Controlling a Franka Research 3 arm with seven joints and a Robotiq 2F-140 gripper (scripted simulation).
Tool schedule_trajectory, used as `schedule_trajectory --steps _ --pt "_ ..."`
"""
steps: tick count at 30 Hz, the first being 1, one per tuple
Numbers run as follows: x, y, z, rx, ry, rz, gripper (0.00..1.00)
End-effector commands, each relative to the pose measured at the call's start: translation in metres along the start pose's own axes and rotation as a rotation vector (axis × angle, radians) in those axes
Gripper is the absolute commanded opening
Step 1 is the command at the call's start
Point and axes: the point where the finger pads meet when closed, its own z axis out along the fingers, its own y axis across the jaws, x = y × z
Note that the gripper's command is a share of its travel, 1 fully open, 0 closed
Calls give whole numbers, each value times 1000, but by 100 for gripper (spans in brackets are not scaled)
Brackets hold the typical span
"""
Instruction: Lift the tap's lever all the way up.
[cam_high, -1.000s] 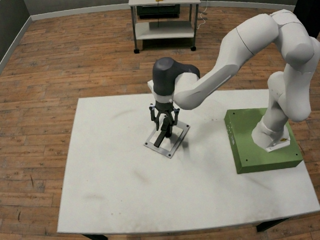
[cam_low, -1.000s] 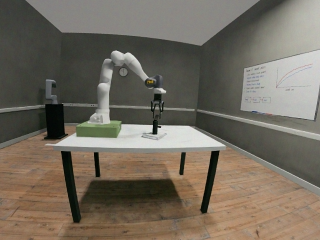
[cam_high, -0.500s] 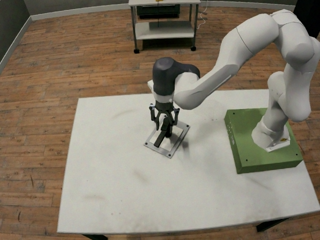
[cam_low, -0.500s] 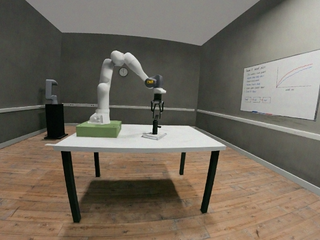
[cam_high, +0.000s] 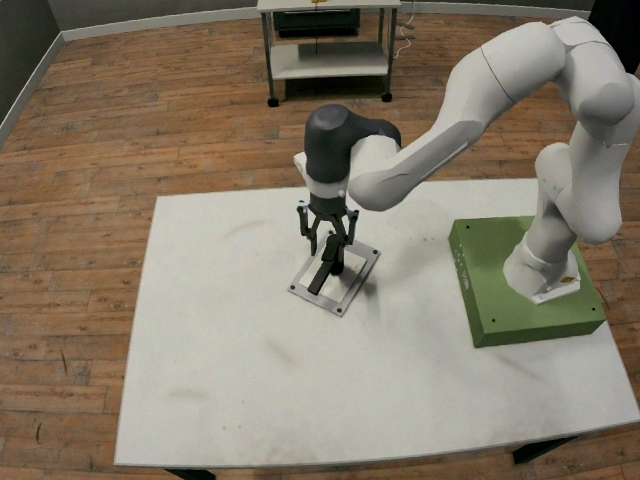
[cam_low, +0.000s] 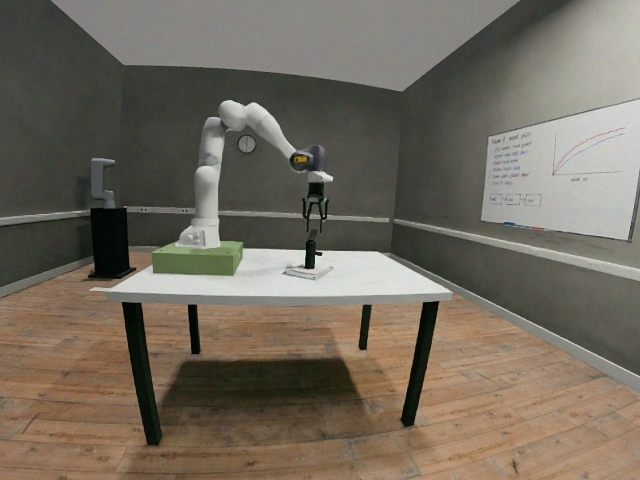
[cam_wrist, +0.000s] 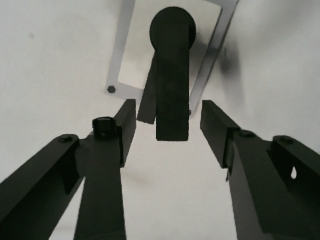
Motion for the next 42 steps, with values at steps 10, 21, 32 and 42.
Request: schedule_trajectory --steps 10,21,32,42 --pt "2 3 -30 -10 4 4 45" --pt "2 3 -45 -10 4 4 45" --pt "2 3 -47 -10 4 4 10" --pt "2 3 -47 -10 4 4 10"
